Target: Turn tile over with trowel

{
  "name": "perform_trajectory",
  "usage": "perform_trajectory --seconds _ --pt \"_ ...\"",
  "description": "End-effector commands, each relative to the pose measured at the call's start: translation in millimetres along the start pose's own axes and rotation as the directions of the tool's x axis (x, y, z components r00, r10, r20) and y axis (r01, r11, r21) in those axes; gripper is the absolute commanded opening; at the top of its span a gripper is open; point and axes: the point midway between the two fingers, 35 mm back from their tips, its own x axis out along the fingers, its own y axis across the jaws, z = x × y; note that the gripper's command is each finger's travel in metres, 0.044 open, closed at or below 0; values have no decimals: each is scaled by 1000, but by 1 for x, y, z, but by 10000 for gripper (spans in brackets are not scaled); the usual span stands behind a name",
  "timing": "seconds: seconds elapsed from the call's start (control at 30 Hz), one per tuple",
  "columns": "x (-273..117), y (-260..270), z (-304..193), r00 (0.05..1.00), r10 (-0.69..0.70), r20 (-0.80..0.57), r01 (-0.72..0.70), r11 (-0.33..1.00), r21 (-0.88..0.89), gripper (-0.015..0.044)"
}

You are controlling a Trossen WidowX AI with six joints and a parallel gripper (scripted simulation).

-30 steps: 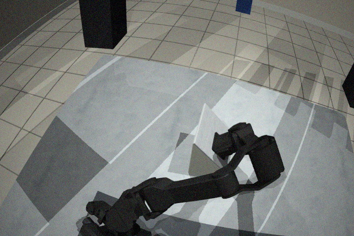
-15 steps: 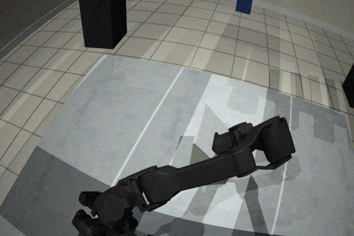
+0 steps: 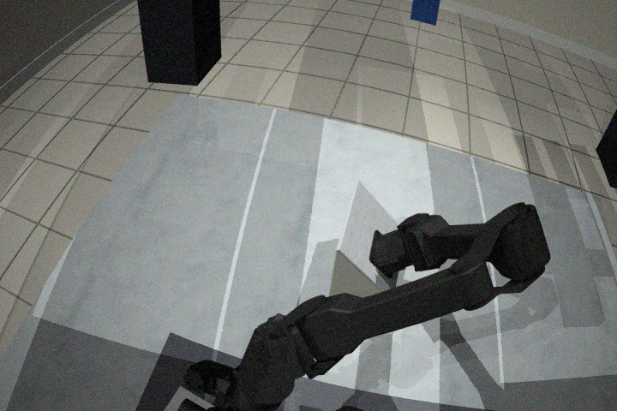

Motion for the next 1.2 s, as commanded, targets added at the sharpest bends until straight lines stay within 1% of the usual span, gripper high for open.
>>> perform_trajectory --seconds 0.0,0.1,0.33,1.17 --pt "-8 -6 -35 997 11 -79 -19 994 -107 0" --pt "-11 -10 -48 994 9 -110 -25 989 -144 0" --pt "-10 -10 -48 994 9 -110 -25 989 -144 0" --pt "20 -36 -48 994 9 -111 -25 989 -143 0"
